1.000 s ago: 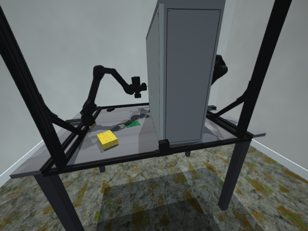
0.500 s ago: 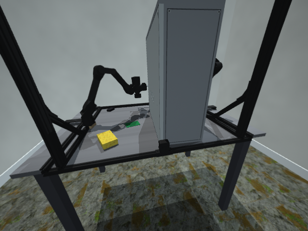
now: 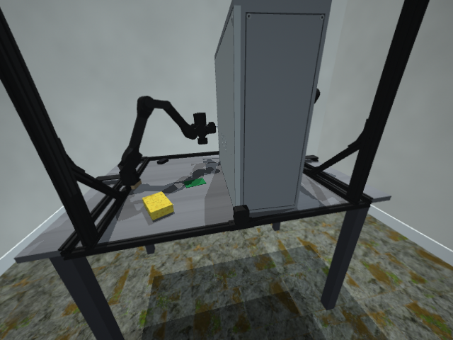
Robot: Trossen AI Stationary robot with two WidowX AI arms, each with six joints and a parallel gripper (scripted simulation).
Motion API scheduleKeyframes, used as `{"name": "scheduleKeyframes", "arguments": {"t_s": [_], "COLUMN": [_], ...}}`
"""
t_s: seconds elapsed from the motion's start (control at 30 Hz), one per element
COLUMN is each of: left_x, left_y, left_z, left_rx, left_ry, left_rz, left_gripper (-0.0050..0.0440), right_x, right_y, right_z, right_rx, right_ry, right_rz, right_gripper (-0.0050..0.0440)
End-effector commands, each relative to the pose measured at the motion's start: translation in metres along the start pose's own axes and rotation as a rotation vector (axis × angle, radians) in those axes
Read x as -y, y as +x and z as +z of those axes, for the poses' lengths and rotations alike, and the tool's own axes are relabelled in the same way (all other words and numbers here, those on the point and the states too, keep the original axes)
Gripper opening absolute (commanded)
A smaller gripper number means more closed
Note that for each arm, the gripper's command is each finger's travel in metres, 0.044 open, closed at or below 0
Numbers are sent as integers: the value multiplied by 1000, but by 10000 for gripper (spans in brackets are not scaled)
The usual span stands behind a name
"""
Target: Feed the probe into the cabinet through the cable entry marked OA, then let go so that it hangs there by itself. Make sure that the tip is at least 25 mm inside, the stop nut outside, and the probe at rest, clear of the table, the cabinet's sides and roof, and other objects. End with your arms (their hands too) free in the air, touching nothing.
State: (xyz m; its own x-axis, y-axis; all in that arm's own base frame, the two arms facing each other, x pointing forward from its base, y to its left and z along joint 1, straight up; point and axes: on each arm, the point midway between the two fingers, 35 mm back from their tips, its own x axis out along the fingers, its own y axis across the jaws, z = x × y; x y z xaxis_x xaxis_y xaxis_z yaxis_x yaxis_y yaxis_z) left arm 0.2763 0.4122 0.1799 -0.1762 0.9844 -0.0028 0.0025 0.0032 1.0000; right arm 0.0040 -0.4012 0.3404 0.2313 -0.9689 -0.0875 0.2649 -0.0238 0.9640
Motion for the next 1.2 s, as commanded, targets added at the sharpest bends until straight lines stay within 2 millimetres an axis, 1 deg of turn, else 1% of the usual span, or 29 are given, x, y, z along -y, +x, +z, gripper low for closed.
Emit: {"name": "scheduleKeyframes", "arguments": {"t_s": [0.0, 0.13, 0.2, 0.6, 0.7, 0.77, 1.17], "left_x": [-1, -1, -1, -1, -1, -1, -1], "left_y": [0, 0, 0, 0, 0, 0, 0], "left_z": [0, 0, 0, 0, 0, 0, 0], "left_rx": [-3, -3, -3, -3, -3, -3, -3], "left_ry": [-3, -3, -3, -3, -3, -3, -3], "left_rz": [3, 3, 3, 3, 3, 3, 3], "left_gripper": [0, 0, 0, 0, 0, 0, 0], "right_x": [14, 23, 23, 50, 57, 57, 82], "right_y": [13, 23, 23, 43, 46, 46, 51], "right_z": [-10, -19, -19, -47, -53, -53, -78], "right_rx": [-65, -124, -124, -293, -333, -333, -478], "right_ry": [30, 51, 51, 108, 120, 120, 161], "right_rz": [15, 39, 39, 99, 110, 110, 146], "right_gripper": [440, 440, 440, 440, 440, 440, 440]}}
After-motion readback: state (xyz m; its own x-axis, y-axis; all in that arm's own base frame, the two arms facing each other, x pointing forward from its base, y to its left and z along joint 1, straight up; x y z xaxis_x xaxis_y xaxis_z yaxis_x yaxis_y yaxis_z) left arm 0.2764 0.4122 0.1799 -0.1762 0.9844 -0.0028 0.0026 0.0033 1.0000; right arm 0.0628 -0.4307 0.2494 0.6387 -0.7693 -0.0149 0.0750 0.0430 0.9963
